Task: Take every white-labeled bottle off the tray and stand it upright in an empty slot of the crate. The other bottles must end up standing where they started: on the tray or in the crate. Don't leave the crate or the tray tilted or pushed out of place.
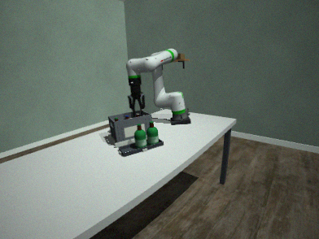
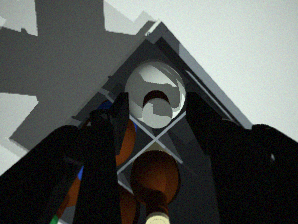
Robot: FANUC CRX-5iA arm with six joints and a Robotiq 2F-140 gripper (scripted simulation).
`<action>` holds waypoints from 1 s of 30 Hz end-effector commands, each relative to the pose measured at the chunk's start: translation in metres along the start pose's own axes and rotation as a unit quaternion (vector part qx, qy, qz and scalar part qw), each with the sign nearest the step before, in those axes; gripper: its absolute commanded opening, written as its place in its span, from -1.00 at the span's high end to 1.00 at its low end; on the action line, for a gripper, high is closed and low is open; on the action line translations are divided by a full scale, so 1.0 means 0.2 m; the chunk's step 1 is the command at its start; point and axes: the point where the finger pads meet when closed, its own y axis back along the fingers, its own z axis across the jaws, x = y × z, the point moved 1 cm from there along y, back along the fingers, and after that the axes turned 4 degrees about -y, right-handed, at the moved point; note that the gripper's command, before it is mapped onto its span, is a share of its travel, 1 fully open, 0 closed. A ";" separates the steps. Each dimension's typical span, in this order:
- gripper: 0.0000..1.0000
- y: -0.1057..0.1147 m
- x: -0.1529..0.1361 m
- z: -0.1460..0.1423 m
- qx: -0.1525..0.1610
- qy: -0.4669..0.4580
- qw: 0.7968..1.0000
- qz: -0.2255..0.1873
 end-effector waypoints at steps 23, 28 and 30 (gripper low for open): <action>0.12 0.21 0.00 0.00 0.000 0.000 1.000 -0.001; 0.12 0.26 0.00 0.00 0.000 0.000 1.000 -0.001; 0.12 0.29 0.00 0.00 0.000 0.000 1.000 -0.001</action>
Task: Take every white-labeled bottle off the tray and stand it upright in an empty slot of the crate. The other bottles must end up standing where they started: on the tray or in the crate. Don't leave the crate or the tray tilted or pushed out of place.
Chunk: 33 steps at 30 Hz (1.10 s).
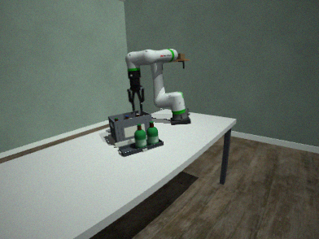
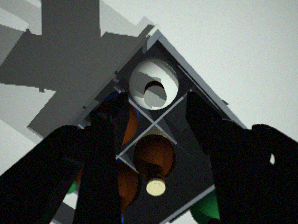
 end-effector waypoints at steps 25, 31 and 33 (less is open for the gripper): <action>0.12 0.21 0.00 0.00 0.000 0.000 1.000 -0.001; 0.12 0.21 0.00 0.00 0.000 0.000 1.000 -0.001; 0.80 0.21 0.00 0.00 0.000 0.000 1.000 -0.001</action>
